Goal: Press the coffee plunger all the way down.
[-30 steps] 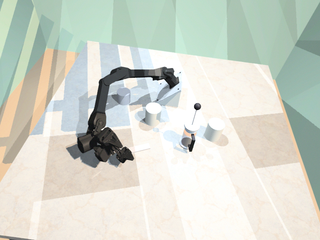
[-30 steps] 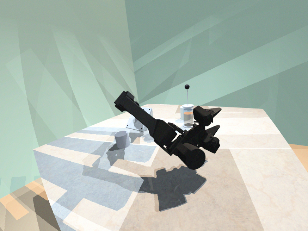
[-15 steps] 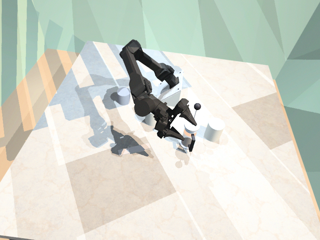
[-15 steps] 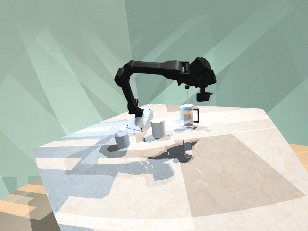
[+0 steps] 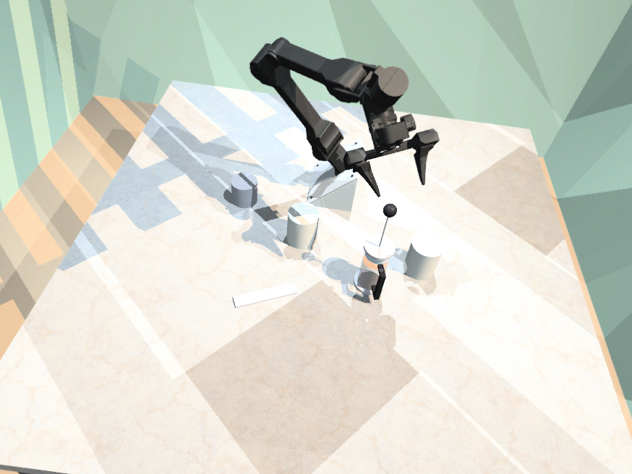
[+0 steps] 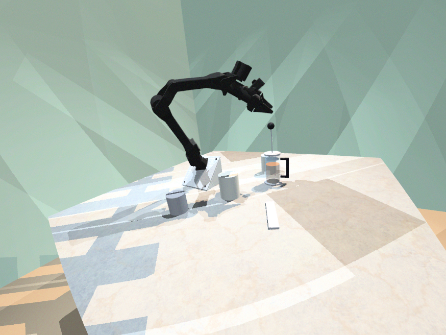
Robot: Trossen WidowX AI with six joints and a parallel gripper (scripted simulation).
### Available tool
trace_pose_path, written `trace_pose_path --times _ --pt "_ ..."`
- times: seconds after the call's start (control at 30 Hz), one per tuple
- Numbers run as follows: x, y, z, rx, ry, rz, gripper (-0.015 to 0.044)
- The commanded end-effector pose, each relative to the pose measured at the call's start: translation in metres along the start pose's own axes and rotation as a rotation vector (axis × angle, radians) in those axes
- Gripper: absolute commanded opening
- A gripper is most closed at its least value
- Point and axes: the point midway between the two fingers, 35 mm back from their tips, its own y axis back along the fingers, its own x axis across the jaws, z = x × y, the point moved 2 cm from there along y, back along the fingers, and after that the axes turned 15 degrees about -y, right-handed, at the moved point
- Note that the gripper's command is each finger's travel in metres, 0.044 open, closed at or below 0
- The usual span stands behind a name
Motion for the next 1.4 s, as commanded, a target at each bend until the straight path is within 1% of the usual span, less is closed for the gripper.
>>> trace_pose_path --times 0.0,0.13,0.33,0.57,1.37 --pt "0.003 0.040 -0.018 -0.148 0.165 -0.130 0.0440" --pt "-0.003 0.030 -0.028 -0.147 0.165 -0.130 0.0440" --pt "-0.022 0.005 -0.059 -0.149 0.165 -0.131 0.0440" --pt "-0.023 0.003 -0.058 -0.148 0.165 -0.131 0.0440" --pt "-0.028 -0.034 -0.053 -0.151 0.164 -0.132 0.0440"
